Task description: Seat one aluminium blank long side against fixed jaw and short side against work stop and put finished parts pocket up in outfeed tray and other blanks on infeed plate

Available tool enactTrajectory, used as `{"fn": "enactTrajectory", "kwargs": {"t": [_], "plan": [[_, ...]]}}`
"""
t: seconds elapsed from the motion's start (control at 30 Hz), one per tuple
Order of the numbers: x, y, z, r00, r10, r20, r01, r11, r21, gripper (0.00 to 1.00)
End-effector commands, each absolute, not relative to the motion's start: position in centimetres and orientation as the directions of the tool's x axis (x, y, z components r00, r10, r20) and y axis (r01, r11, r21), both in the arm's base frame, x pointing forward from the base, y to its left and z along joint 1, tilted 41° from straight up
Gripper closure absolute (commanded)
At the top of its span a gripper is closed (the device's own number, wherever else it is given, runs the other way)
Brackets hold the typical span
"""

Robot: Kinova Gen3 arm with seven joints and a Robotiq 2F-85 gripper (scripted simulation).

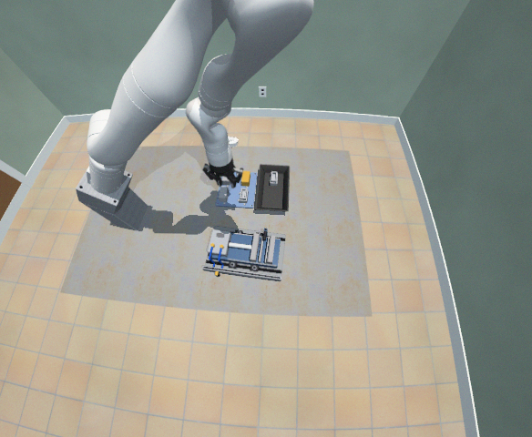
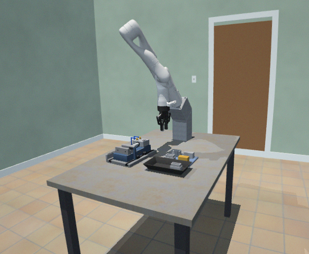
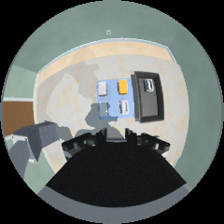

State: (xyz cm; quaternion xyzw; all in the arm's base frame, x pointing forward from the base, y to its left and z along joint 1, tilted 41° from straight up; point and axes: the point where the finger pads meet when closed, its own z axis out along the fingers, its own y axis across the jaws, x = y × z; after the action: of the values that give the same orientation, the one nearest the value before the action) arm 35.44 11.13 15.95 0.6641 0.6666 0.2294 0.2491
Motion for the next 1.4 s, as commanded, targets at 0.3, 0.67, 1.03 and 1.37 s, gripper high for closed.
{"fn": "enactTrajectory", "kwargs": {"t": [0.3, 0.67, 1.03, 1.37], "plan": [[35.4, 11.1, 16.0, 0.006, 1.0, -0.027, 0.771, 0.013, 0.637, 1.0], [35.5, 11.1, 16.0, 0.006, 1.0, -0.027, 0.771, 0.013, 0.637, 1.0], [35.7, 11.1, 15.7, 0.006, 1.0, -0.027, 0.77, 0.013, 0.637, 1.0], [36.5, 11.1, 14.7, 0.006, 1.0, -0.027, 0.77, 0.013, 0.637, 1.0]]}}
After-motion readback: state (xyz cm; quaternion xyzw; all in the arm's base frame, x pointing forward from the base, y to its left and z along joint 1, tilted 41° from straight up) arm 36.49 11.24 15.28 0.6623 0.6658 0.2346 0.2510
